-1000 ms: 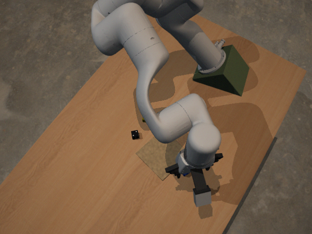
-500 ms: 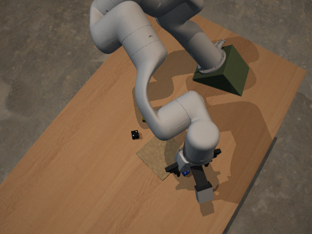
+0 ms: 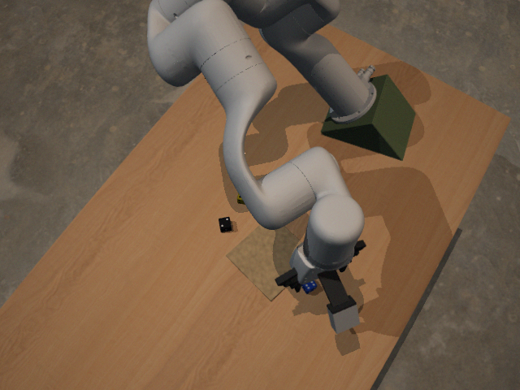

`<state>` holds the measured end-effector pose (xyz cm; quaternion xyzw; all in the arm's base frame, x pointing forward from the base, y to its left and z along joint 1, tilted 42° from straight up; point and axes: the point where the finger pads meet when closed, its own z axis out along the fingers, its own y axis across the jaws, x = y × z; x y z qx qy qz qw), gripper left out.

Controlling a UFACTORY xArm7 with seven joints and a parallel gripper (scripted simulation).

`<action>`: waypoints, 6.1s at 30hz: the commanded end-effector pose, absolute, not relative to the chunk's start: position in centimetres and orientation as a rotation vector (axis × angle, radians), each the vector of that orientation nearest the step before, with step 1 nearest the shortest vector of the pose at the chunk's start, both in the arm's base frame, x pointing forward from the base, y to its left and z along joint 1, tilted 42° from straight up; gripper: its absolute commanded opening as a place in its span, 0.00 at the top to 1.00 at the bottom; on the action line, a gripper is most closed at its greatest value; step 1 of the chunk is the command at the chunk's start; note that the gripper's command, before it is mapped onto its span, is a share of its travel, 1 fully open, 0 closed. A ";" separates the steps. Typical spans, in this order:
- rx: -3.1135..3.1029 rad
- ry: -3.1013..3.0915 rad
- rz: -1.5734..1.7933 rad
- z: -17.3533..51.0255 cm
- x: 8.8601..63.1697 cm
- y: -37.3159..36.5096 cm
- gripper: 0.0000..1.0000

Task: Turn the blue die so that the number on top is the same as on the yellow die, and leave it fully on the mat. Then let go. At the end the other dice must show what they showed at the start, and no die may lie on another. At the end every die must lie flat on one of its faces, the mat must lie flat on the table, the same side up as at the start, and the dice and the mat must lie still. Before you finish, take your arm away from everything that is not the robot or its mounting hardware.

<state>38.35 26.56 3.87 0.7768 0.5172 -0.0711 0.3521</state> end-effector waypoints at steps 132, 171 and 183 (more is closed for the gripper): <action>2.293 -1.126 0.722 1.1 38.0 23.2 0.00; 1.717 -2.167 1.021 0.8 38.9 22.4 0.00; 1.715 -2.170 1.021 0.8 38.9 22.4 0.58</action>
